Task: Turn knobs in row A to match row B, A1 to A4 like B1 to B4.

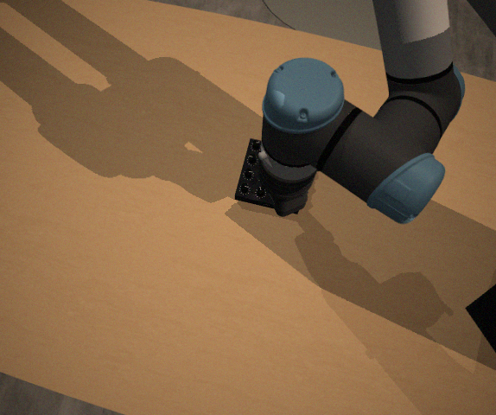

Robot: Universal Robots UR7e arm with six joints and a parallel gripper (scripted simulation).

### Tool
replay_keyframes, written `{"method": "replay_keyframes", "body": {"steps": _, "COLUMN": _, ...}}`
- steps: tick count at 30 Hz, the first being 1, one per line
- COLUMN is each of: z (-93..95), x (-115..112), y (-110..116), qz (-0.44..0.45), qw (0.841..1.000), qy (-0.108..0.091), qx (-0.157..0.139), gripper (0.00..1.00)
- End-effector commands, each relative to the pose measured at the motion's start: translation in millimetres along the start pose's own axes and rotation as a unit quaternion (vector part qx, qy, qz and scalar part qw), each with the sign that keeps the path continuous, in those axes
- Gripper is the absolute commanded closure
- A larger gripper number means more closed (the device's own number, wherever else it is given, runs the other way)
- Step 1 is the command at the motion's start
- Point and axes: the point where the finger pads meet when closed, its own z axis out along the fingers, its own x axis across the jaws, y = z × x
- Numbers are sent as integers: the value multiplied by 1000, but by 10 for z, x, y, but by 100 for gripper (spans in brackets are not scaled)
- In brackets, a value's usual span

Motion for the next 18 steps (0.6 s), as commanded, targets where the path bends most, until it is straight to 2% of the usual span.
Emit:
{"method": "replay_keyframes", "body": {"steps": 1, "z": -3, "x": -2, "y": 2, "qz": -46, "qw": 999, "qy": -1, "qx": -2, "gripper": 70}}
{"method": "replay_keyframes", "body": {"steps": 18, "z": -3, "x": -2, "y": 2, "qz": -211, "qw": 977, "qy": -1, "qx": -1, "gripper": 70}}
